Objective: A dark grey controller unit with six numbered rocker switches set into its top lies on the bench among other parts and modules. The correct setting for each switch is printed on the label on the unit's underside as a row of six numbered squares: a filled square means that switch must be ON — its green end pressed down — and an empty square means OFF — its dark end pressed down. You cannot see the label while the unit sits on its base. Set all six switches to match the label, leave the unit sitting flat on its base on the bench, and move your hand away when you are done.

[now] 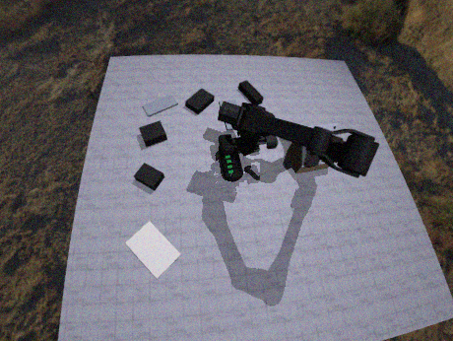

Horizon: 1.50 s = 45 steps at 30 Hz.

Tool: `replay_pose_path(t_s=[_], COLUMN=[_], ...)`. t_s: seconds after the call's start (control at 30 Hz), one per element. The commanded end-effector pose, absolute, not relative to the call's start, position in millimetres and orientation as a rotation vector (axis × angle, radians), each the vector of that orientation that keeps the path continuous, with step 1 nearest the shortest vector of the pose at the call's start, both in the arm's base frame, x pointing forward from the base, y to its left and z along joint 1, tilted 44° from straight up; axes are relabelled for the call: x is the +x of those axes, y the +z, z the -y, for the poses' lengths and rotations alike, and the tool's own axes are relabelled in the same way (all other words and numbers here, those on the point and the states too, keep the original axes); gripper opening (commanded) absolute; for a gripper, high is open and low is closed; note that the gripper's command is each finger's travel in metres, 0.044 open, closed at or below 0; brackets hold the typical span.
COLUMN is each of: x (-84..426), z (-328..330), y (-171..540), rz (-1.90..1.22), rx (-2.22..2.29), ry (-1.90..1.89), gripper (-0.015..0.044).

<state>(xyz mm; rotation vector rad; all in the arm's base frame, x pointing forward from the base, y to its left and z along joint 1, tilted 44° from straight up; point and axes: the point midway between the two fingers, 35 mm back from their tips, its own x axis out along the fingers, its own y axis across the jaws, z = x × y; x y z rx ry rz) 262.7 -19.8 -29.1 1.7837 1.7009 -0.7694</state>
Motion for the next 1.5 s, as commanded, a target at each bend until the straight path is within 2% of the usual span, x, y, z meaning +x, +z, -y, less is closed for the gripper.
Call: replay_pose_path(t_s=[0.0, 0.1, 0.27, 0.47, 0.83, 1.17, 1.47], x=[263.2, 262.7, 261.0, 260.9, 260.9, 260.9, 261.5], z=[19.7, 19.8, 52.6, 54.5, 54.5, 54.5, 54.0], y=[-29.4, -29.2, 4.9, 7.0, 7.0, 7.0, 7.1], rz=[-1.701, -1.701, -1.700, -1.700, -1.700, -1.700, -1.698], rx=[1.785, 1.784, 1.782, 1.782, 1.782, 1.782, 1.790], ry=[-0.769, -0.770, -0.772, -0.772, -0.772, -0.772, -0.771], gripper=[0.0000, 0.0000, 0.0131, 0.0289, 0.0000, 0.0000, 0.0236])
